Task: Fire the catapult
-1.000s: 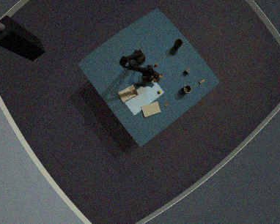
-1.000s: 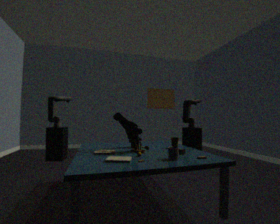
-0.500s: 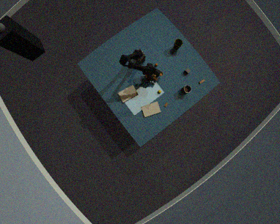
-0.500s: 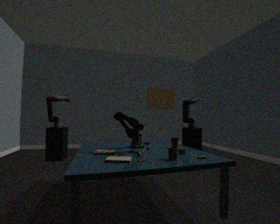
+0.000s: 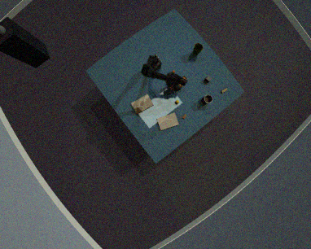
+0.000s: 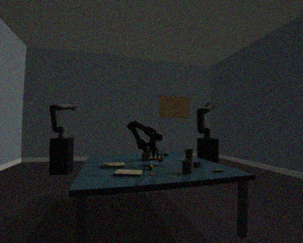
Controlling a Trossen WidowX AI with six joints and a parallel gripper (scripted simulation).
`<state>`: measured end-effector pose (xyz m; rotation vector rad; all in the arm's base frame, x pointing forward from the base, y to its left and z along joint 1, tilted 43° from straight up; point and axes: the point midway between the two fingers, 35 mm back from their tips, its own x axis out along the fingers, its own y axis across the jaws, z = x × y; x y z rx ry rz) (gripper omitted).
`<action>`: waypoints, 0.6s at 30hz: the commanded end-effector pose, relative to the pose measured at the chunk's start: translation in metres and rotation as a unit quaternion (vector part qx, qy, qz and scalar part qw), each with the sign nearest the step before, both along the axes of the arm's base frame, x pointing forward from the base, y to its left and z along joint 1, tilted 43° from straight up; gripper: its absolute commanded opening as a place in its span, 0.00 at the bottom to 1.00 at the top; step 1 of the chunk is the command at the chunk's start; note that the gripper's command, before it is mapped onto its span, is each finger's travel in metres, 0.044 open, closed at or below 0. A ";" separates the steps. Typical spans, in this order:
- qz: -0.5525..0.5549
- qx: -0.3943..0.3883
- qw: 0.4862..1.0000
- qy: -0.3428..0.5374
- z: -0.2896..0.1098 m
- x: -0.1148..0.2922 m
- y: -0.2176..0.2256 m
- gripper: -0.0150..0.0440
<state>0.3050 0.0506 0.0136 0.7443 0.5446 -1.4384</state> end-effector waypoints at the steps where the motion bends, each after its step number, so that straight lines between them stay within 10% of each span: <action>1: 0.059 -0.002 0.997 0.046 -0.012 0.017 0.020 0.25; 18: 0.151 -0.013 0.980 0.129 -0.038 0.051 0.046 0.25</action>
